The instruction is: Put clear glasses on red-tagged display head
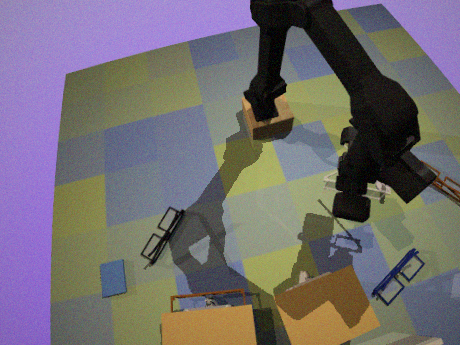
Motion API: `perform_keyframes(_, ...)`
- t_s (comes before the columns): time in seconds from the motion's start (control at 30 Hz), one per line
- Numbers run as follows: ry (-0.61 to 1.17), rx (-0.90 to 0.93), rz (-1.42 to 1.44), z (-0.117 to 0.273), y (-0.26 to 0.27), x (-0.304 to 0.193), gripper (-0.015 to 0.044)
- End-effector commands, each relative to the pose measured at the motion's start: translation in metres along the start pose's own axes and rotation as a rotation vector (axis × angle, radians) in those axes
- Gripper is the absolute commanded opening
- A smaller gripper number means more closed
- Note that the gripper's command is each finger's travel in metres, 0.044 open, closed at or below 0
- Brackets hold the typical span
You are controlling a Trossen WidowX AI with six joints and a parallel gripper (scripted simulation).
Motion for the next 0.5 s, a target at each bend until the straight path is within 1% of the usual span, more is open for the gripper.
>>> perform_keyframes(0.0, -0.005, 0.003, 0.0, 0.002, 0.011, 0.02, 0.0)
perform_keyframes(0.47, -0.01, 0.008, 0.0, 0.0, 0.069, 0.086, 0.0)
Point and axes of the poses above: the point midway between the two fingers, 35 mm back from their tips, its own z axis back along the fingers, its own y axis across the jaws, x = y × z, the point moved 2 cm from there along z, back along the fingers, and after that the axes turned 8 degrees about -z, right-handed, at the moved point
